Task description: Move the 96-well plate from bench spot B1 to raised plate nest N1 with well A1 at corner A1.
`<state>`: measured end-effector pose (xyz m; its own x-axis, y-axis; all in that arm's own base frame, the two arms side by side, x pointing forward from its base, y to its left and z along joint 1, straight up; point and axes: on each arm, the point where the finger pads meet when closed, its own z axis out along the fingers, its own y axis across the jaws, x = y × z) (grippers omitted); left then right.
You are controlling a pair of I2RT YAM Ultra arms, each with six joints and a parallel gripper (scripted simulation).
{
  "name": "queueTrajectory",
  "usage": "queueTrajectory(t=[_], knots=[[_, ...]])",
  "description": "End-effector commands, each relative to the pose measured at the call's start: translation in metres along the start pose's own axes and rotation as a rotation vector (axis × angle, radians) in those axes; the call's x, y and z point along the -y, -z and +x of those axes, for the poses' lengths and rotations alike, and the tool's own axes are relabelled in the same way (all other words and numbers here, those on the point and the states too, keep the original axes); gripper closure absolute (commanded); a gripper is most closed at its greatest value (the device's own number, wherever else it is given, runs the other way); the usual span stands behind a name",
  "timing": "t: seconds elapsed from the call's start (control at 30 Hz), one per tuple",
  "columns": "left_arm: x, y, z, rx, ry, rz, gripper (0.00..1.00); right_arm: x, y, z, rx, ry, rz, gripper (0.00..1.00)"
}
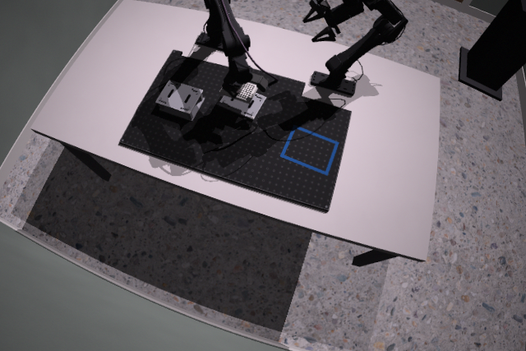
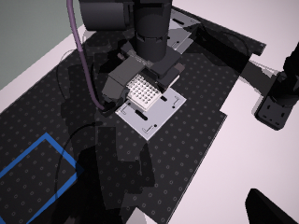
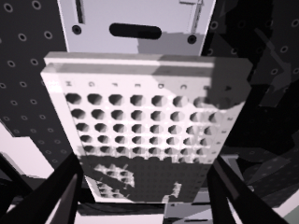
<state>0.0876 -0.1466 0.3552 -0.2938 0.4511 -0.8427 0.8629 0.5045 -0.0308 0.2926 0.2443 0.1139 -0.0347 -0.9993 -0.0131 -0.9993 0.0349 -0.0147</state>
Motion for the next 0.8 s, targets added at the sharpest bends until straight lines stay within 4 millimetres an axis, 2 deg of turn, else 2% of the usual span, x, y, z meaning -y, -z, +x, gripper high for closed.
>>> queueTrajectory(t=[0.0,0.1,0.17,0.27,0.43,0.5,0.57,0.67,0.77], knots=[[-0.001,-0.032,-0.046,0.132,-0.015,0.008,0.0,0.013,0.011,0.04,-0.003,0.053,-0.003,0.21],[-0.001,-0.072,-0.069,0.19,-0.021,0.016,0.0,0.032,0.011,0.083,-0.008,0.056,-0.007,0.21],[-0.001,-0.072,-0.069,0.19,-0.021,0.016,0.0,0.032,0.011,0.083,-0.008,0.056,-0.007,0.21],[0.004,-0.122,-0.08,0.229,-0.029,0.037,0.0,0.054,0.013,0.129,-0.004,0.042,-0.016,0.21],[0.016,-0.182,-0.074,0.249,-0.038,0.066,0.0,0.079,0.01,0.191,-0.006,0.005,-0.028,0.21],[0.019,-0.196,-0.069,0.248,-0.04,0.074,0.0,0.086,0.01,0.204,-0.005,-0.007,-0.025,0.21],[0.023,-0.21,-0.062,0.242,-0.042,0.081,0.0,0.101,0.01,0.214,0.017,-0.027,0.018,0.21],[0.026,-0.223,-0.053,0.227,-0.044,0.088,0.0,0.102,0.013,0.222,0.028,-0.043,0.042,0.21],[0.027,-0.225,-0.05,0.221,-0.047,0.09,0.0,0.1,0.014,0.221,0.029,-0.04,0.038,0.21]])
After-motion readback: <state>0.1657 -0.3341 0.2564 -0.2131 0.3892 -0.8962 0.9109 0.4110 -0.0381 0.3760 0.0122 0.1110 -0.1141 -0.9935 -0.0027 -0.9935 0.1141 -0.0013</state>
